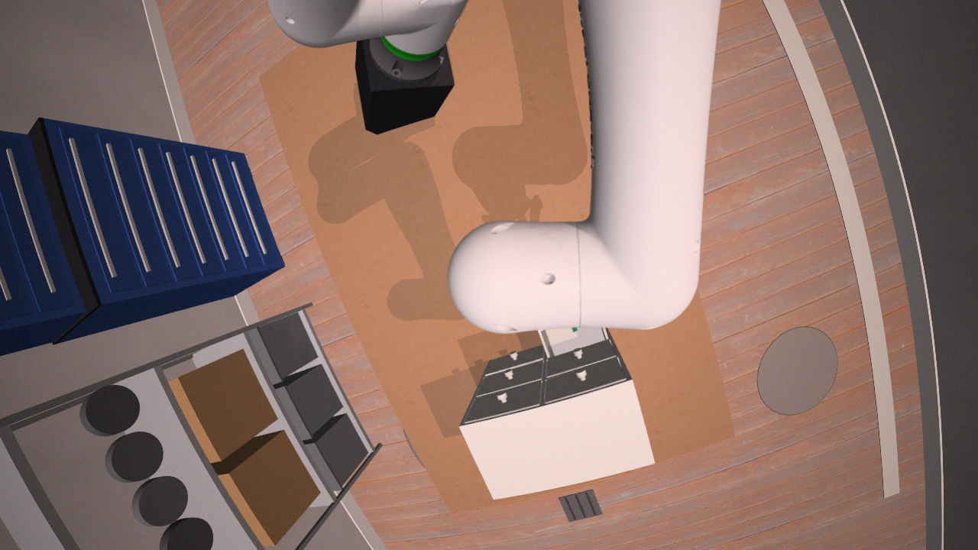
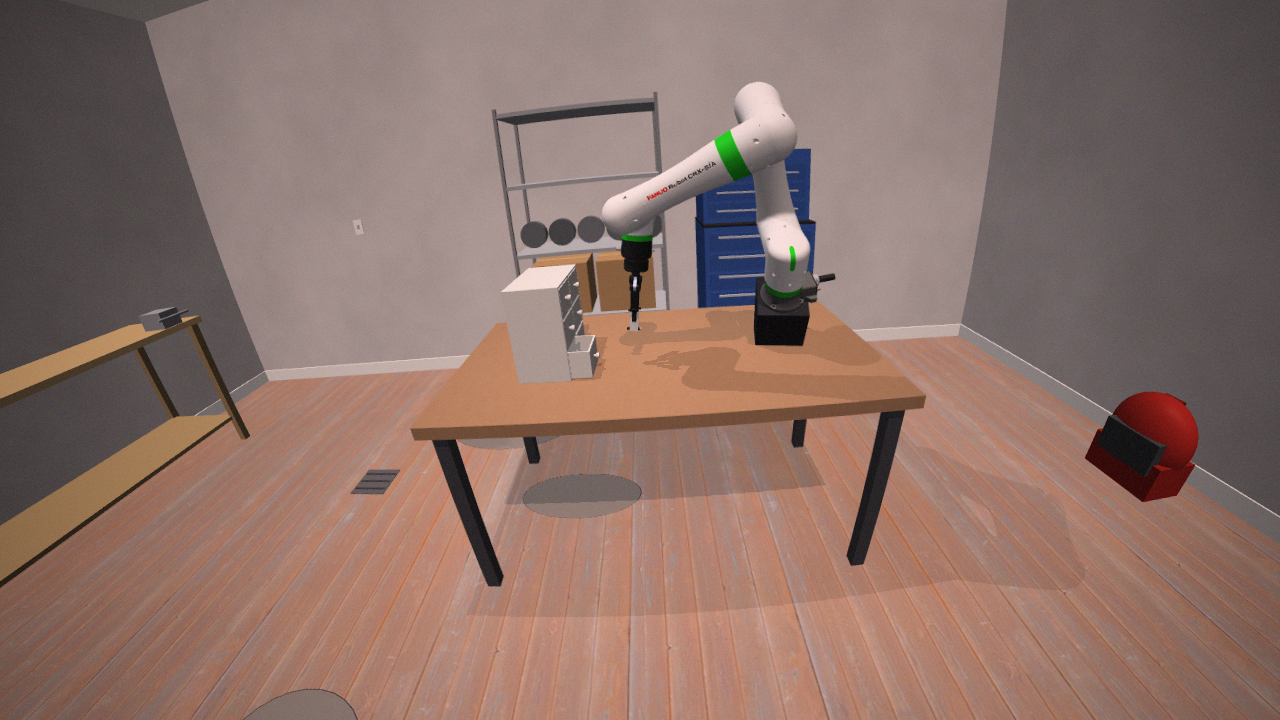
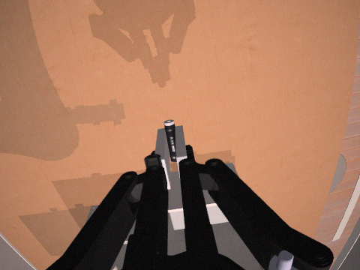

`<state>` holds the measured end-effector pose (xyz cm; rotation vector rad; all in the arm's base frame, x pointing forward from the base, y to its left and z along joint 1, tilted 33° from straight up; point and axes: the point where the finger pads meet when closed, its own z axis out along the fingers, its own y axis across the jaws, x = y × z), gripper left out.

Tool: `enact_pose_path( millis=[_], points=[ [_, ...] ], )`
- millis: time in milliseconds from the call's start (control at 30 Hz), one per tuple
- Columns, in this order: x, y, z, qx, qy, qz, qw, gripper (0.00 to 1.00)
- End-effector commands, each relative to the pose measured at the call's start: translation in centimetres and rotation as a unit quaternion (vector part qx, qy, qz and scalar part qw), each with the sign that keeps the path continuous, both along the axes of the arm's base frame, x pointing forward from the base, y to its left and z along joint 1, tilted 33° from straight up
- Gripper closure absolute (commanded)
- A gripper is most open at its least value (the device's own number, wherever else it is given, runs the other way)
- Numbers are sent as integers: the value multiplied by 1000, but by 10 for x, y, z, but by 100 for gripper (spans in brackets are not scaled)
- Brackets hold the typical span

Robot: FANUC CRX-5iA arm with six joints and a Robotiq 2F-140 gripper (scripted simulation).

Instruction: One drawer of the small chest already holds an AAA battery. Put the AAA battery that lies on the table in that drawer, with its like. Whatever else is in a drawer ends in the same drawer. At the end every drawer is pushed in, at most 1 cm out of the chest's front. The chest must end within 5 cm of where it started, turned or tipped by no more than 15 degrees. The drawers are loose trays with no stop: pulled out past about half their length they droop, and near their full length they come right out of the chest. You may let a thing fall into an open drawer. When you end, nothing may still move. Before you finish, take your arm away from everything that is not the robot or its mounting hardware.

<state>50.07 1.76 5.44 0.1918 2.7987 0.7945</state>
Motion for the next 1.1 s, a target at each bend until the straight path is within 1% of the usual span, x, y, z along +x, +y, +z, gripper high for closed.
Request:
enact_pose_path(
  millis=[0,200,400,467,600,767,967,1067],
  points=[
    [-1,0,-1,-2,-28,-18,999,97],
    [-4,2,-3,-7,-95,-60,994,97],
    [-8,4,-6,-14,-179,-113,977,97],
    [-8,4,-6,-14,-179,-113,977,97],
    [-10,5,-8,-17,-219,-137,966,97],
    [-12,6,-9,-19,-254,-160,954,97],
    [-14,8,-11,-22,-291,-183,939,97],
    [-14,7,-11,-23,-297,-187,936,97]
  ],
)
